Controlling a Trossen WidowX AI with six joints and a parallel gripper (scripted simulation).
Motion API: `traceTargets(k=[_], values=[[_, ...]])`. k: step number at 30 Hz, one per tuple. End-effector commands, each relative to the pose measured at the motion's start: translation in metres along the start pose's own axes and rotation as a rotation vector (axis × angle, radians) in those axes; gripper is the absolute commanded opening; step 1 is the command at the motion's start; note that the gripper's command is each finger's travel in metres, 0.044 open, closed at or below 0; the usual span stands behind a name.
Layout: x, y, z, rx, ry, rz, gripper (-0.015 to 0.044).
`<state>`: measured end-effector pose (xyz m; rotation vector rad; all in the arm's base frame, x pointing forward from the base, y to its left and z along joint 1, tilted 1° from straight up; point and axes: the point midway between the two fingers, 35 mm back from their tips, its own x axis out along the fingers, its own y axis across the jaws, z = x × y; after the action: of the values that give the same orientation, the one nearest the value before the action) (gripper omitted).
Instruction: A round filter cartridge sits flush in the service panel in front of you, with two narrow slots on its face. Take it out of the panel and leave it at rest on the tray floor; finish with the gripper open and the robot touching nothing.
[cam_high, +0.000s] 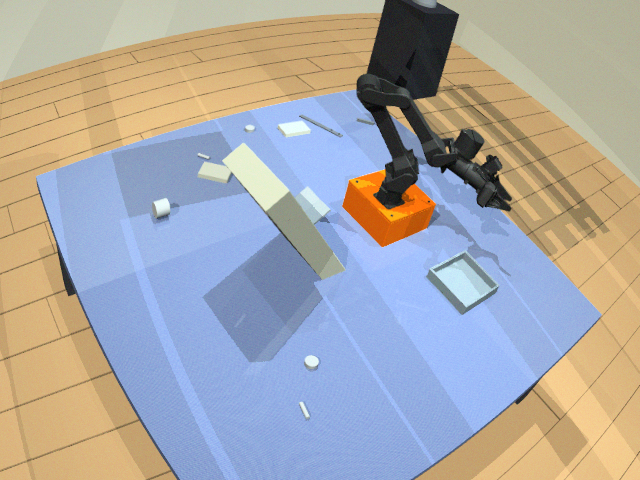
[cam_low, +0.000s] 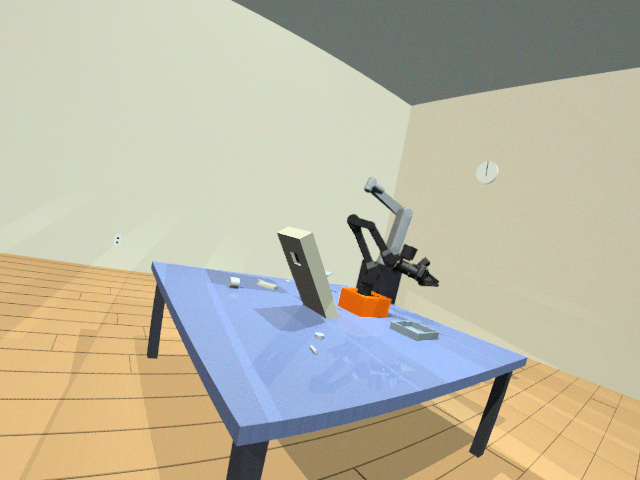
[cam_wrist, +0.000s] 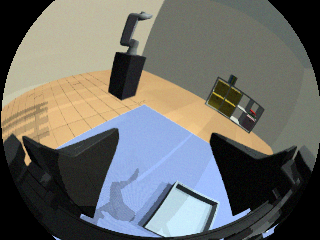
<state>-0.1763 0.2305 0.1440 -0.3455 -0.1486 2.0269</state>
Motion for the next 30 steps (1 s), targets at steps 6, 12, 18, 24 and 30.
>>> traceTargets(k=[6, 12, 18, 24, 30], values=[[0.01, -0.057, -0.008, -0.149, 0.092, -0.154, 0.0243], [0.004, -0.135, -0.022, -0.337, 0.261, -0.332, 0.0104], [-0.025, -0.21, -0.04, -0.507, 0.481, -0.47, 0.0104], [-0.077, -0.272, -0.059, -0.623, 0.729, -0.557, 0.0104], [-0.145, -0.316, -0.076, -0.687, 0.989, -0.595, 0.0104]])
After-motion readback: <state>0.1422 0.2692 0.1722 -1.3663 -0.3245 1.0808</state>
